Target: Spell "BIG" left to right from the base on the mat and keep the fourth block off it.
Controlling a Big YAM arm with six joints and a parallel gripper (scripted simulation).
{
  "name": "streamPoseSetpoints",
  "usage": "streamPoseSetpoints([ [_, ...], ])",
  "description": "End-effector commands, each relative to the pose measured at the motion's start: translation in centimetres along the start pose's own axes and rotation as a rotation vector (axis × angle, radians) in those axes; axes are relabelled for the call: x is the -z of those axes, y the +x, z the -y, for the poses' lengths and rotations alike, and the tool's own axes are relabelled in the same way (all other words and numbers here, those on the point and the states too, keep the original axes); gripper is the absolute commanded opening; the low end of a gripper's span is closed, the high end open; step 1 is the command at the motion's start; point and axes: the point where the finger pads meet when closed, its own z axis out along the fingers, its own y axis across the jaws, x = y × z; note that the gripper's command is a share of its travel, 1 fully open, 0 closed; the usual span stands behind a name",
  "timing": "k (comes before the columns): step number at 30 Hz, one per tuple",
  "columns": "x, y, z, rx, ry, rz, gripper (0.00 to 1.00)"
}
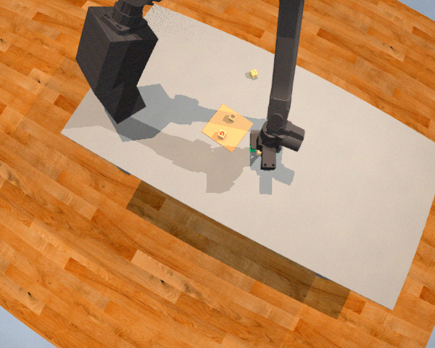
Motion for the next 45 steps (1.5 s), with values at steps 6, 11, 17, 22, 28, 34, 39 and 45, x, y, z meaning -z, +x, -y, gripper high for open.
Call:
streamPoseSetpoints([
  [6, -0.3, -0.3, -1.0, 0.005, -0.016, 0.010, 0.58],
  [11, -0.6, -0.2, -0.5, 0.002, -0.007, 0.007, 0.58],
  [17, -0.6, -0.2, -0.6, 0.003, -0.009, 0.007, 0.58],
  [22, -0.6, -0.2, -0.6, 0.003, -0.009, 0.007, 0.58],
  [28, -0.6, -0.2, -0.6, 0.003, -0.009, 0.007, 0.58],
  [34, -0.6, -0.2, -0.6, 0.002, -0.008, 0.007, 0.58],
  [39, -0.7, -0.4, -0.7, 0.001, -0.009, 0.008, 0.58],
  [45, -1.6, 0.0, -0.9, 0.007, -0.013, 0.007, 0.58],
])
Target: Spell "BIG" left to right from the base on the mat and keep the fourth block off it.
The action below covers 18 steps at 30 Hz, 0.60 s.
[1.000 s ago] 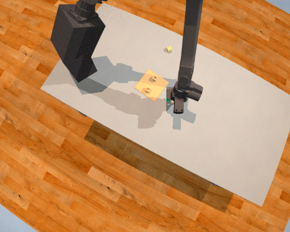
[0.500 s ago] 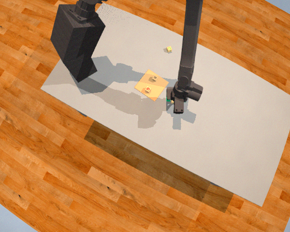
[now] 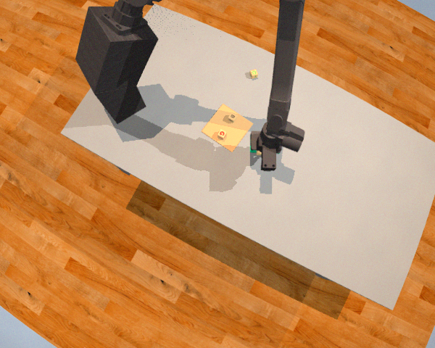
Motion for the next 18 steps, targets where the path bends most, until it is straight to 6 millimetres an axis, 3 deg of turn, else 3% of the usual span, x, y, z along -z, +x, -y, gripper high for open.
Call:
streamPoseSetpoints([
  [1, -1.1, 0.0, -0.7, 0.004, -0.008, 0.005, 0.58],
  [14, -3.0, 0.1, -0.6, 0.004, -0.008, 0.004, 0.58],
  [18, -2.8, -0.6, -0.5, -0.004, -0.011, 0.010, 0.58],
])
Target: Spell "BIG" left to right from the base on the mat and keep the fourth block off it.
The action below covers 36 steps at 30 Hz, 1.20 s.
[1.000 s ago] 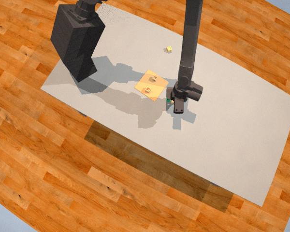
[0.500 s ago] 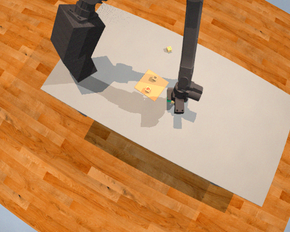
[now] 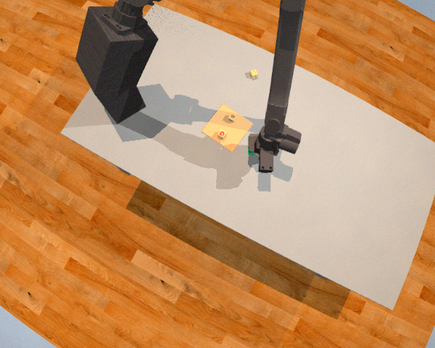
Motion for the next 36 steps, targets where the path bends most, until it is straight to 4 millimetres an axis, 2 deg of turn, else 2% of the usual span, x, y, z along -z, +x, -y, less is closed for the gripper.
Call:
streamPoseSetpoints([
  [1, 0.37, -0.90, -1.14, -0.002, -0.024, 0.017, 0.58],
  [16, 0.38, -0.84, -0.93, -0.004, -0.022, 0.016, 0.58],
  [17, 0.38, -0.84, -0.93, -0.004, -0.022, 0.016, 0.39],
  [33, 0.38, -0.84, -0.93, -0.003, -0.022, 0.016, 0.39],
  [34, 0.38, -0.84, -0.93, -0.003, -0.022, 0.016, 0.20],
  [36, 0.38, -0.84, -0.93, -0.003, -0.022, 0.016, 0.20],
])
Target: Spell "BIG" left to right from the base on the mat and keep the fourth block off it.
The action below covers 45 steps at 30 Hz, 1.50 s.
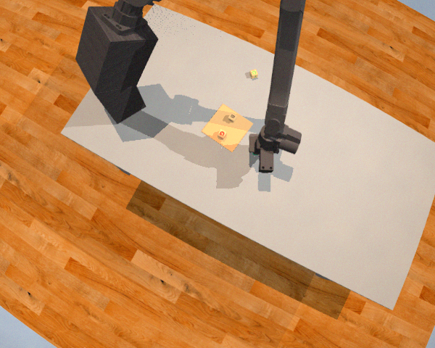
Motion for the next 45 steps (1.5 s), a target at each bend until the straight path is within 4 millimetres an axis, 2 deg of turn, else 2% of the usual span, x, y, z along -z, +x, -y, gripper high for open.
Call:
streamPoseSetpoints([
  [1, 0.4, -0.8, -0.9, -0.003, -0.020, 0.015, 0.20],
  [32, 0.4, -0.8, -0.9, -0.003, -0.021, 0.015, 0.20],
  [34, 1.7, -0.9, -1.4, 0.000, -0.030, 0.021, 0.20],
  [39, 4.0, -1.2, -1.0, -0.003, -0.025, 0.019, 0.20],
  [41, 4.0, -1.2, -1.0, -0.003, -0.025, 0.019, 0.20],
  [45, 6.9, -1.1, -0.9, -0.002, -0.026, 0.019, 0.20],
])
